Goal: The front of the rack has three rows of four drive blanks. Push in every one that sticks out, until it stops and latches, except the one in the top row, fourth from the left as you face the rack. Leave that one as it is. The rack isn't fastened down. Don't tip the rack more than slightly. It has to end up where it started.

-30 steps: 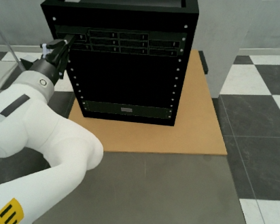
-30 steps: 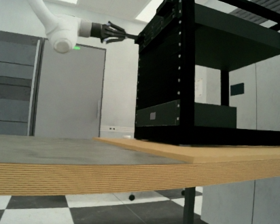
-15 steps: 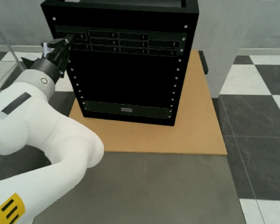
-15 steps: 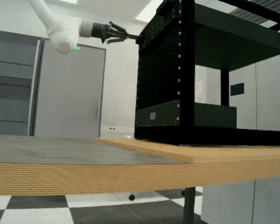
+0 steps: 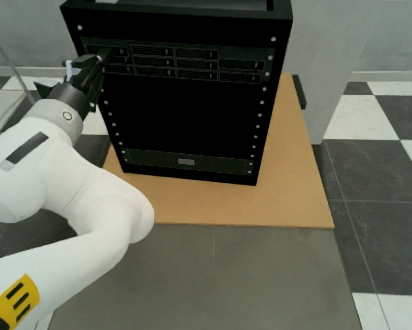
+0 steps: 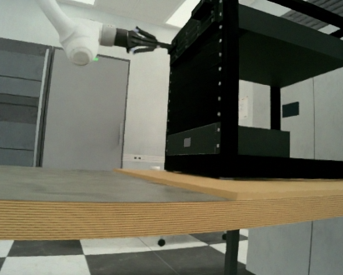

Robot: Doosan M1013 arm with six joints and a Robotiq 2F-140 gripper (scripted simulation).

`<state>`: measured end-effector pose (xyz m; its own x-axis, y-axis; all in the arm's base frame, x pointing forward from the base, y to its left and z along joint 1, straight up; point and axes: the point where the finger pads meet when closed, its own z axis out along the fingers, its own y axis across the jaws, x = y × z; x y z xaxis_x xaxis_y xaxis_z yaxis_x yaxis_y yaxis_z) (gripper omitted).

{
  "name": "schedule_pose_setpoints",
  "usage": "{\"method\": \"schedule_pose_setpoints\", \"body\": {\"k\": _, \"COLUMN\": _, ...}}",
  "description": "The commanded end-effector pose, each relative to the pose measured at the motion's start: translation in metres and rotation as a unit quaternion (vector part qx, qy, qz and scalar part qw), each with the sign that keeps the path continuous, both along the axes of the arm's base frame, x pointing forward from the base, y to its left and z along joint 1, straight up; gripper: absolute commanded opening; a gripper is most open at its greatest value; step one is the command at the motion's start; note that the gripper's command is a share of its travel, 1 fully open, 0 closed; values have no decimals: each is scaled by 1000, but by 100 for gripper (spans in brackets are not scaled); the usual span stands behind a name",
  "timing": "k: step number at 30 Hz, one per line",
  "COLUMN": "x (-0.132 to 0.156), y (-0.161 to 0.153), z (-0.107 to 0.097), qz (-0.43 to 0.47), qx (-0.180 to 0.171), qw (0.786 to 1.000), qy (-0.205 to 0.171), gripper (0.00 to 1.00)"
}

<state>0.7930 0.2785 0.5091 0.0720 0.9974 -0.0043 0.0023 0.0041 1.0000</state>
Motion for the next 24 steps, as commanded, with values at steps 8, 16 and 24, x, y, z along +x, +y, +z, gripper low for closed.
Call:
{"method": "schedule_pose_setpoints", "body": {"k": 8, "x": 7, "y": -1, "z": 2, "qz": 0, "qx": 2, "qw": 1000, "qy": -1, "gripper": 10}}
{"method": "schedule_pose_setpoints", "body": {"k": 16, "x": 7, "y": -1, "z": 2, "qz": 0, "qx": 2, "qw": 1000, "qy": -1, "gripper": 10}}
{"method": "schedule_pose_setpoints", "body": {"k": 24, "x": 10, "y": -1, "z": 2, "qz": 0, "qx": 2, "qw": 1000, "qy": -1, "gripper": 10}}
